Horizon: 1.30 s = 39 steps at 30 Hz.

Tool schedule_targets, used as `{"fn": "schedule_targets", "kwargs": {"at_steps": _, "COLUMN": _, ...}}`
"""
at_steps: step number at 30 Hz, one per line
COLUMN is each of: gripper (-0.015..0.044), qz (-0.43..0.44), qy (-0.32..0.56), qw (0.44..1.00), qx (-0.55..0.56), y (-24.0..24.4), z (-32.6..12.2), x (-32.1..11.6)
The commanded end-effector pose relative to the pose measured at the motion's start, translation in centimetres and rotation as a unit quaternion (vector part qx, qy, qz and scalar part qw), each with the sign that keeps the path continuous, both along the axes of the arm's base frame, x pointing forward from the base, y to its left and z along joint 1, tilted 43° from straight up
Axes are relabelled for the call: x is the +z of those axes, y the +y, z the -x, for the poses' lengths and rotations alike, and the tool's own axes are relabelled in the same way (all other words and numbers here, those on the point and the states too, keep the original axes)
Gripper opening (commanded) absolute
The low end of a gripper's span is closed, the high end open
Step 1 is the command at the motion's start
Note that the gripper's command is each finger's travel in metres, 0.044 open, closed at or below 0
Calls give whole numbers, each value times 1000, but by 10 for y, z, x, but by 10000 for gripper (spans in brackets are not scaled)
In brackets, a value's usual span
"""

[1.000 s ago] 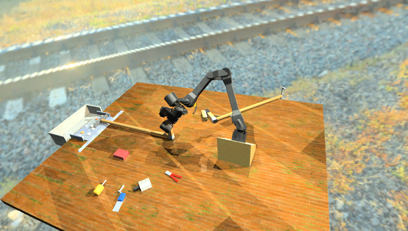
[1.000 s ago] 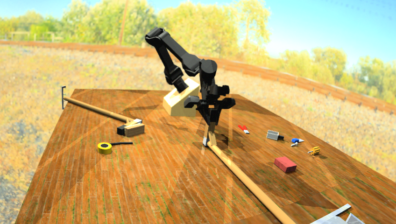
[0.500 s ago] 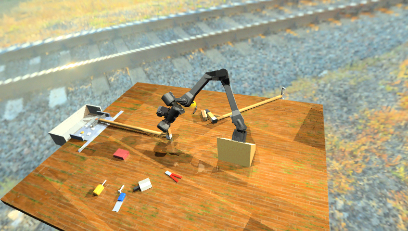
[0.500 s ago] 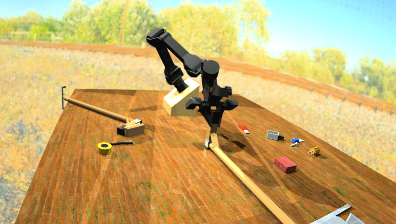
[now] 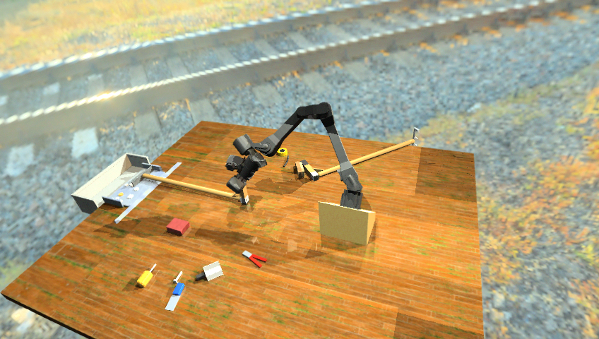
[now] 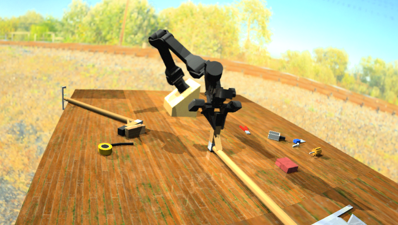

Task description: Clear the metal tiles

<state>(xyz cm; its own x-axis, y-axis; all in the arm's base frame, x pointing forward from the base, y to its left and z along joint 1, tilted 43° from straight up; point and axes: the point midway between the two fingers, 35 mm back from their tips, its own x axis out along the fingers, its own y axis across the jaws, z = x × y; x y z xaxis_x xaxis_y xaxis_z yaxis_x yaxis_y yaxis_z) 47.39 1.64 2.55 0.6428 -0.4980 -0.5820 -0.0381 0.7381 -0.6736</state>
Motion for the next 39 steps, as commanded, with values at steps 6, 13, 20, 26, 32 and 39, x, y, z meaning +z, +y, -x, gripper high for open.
{"fn": "schedule_targets", "kwargs": {"at_steps": 6, "gripper": 0, "qz": -2, "qy": -7, "qw": 1000, "qx": 5, "y": 4, "z": -14, "x": 5}}
{"fn": "schedule_targets", "kwargs": {"at_steps": 13, "gripper": 0, "qz": -2, "qy": -7, "qw": 1000, "qx": 5, "y": 5, "z": -22, "x": 5}}
{"fn": "schedule_targets", "kwargs": {"at_steps": 20, "gripper": 0, "qz": -2, "qy": -7, "qw": 1000, "qx": 5, "y": 6, "z": -30, "x": 5}}
{"fn": "schedule_targets", "kwargs": {"at_steps": 26, "gripper": 0, "qz": -2, "qy": -7, "qw": 1000, "qx": 5, "y": 7, "z": -38, "x": 5}}
{"fn": "schedule_targets", "kwargs": {"at_steps": 32, "gripper": 0, "qz": -2, "qy": -8, "qw": 1000, "qx": 5, "y": 7, "z": -44, "x": 5}}
{"fn": "schedule_targets", "kwargs": {"at_steps": 39, "gripper": 0, "qz": -2, "qy": -8, "qw": 1000, "qx": 5, "y": 8, "z": -52, "x": 4}}
